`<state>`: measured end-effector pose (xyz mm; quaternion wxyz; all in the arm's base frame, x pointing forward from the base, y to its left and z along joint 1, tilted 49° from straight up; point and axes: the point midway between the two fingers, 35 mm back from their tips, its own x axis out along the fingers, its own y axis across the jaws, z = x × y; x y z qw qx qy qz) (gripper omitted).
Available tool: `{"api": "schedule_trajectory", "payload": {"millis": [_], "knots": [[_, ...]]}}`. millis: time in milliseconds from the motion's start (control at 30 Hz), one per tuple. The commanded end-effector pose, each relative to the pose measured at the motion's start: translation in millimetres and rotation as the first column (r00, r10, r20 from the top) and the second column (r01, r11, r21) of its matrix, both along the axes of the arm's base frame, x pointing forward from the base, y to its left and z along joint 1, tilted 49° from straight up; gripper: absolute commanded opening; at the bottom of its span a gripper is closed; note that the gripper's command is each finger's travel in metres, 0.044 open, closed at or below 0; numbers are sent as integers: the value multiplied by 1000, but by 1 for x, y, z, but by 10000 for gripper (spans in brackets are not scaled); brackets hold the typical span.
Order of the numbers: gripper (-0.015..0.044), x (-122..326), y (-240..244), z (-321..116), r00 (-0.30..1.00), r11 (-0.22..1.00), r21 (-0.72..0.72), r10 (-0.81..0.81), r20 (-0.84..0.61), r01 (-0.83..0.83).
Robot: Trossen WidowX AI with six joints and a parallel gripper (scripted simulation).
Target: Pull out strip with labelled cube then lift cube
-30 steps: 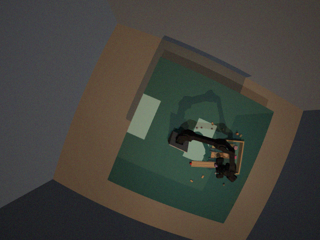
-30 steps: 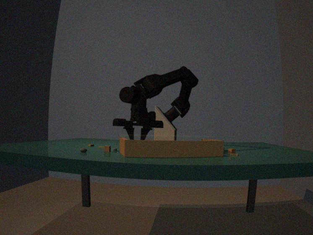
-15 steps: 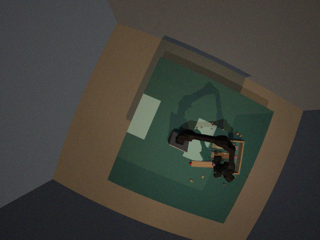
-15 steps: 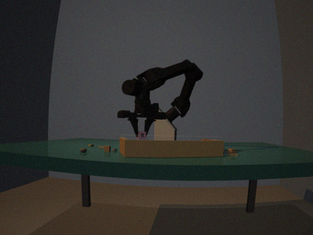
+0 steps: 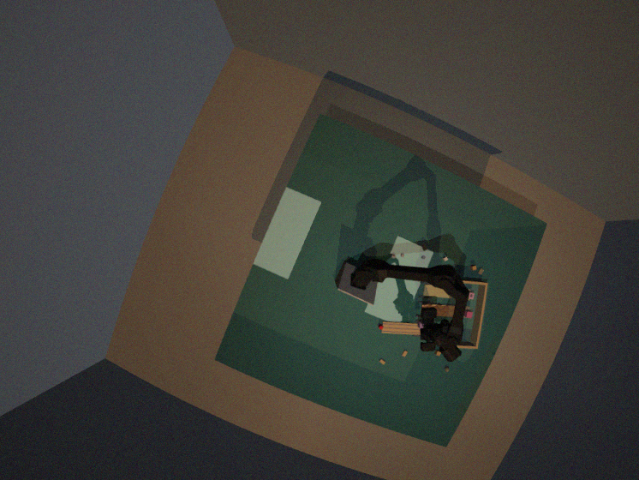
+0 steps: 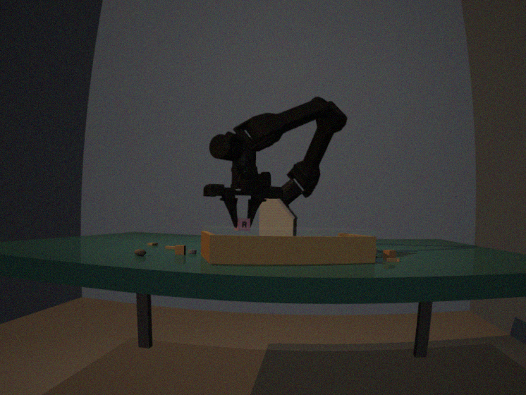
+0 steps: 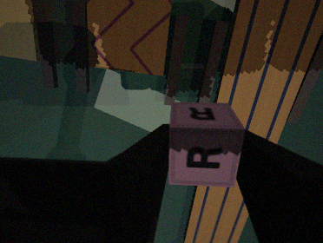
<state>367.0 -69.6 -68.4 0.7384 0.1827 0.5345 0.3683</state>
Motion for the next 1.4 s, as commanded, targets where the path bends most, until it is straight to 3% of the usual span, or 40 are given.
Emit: {"api": "schedule_trajectory", "payload": {"millis": [0, 600, 900, 1367], "knots": [[0, -11, 4, 0, 1000, 1000, -2, 6, -2, -6], [0, -69, 22, 4, 1000, 1000, -1, 6, -6, -6], [0, -75, -4, 27, 1000, 1000, -3, 6, -6, -6], [0, -75, -5, 28, 1000, 1000, -3, 6, -6, -6]]}}
